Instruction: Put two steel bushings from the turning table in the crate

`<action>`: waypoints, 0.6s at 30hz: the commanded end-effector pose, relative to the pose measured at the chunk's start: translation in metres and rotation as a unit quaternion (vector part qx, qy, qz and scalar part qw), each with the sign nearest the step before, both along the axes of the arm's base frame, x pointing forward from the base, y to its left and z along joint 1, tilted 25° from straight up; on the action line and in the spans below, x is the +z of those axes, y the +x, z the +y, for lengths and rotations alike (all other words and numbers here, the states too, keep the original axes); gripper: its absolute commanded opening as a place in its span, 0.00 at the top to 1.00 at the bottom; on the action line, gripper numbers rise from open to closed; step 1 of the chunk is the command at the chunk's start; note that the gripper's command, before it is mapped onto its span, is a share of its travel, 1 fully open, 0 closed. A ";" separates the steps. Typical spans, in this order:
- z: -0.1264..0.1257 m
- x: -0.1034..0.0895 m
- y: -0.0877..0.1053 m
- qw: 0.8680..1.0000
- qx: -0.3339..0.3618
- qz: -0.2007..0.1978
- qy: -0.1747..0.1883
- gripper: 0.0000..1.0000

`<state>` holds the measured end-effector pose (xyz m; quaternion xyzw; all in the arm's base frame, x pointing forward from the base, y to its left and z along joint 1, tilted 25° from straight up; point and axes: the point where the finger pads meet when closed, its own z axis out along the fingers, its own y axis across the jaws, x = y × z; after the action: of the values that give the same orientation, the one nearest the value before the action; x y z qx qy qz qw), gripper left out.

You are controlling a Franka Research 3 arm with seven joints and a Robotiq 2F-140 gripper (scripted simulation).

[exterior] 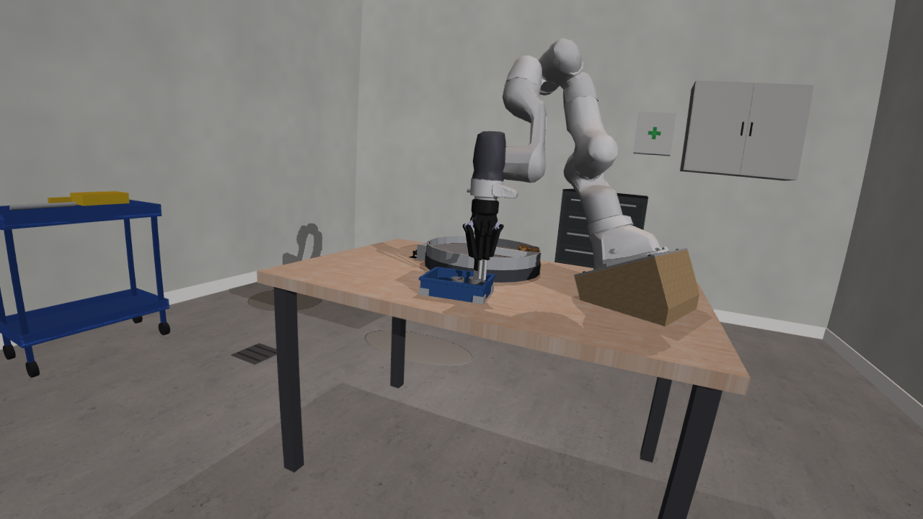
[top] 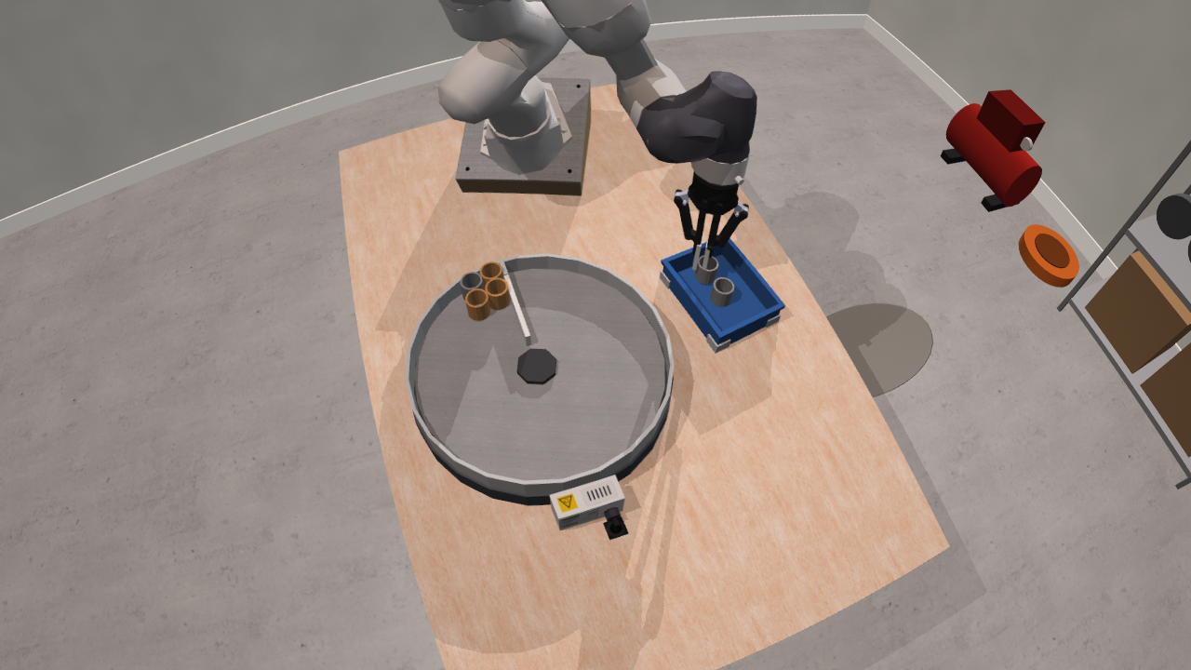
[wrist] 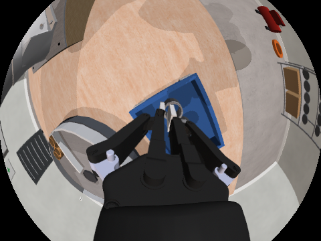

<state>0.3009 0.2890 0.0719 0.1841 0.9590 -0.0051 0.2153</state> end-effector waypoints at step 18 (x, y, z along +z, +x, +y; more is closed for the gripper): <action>0.002 -0.003 0.002 1.000 -0.001 -0.001 0.003 1.00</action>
<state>0.3023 0.2888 0.0687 0.1820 0.9594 -0.0061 0.2151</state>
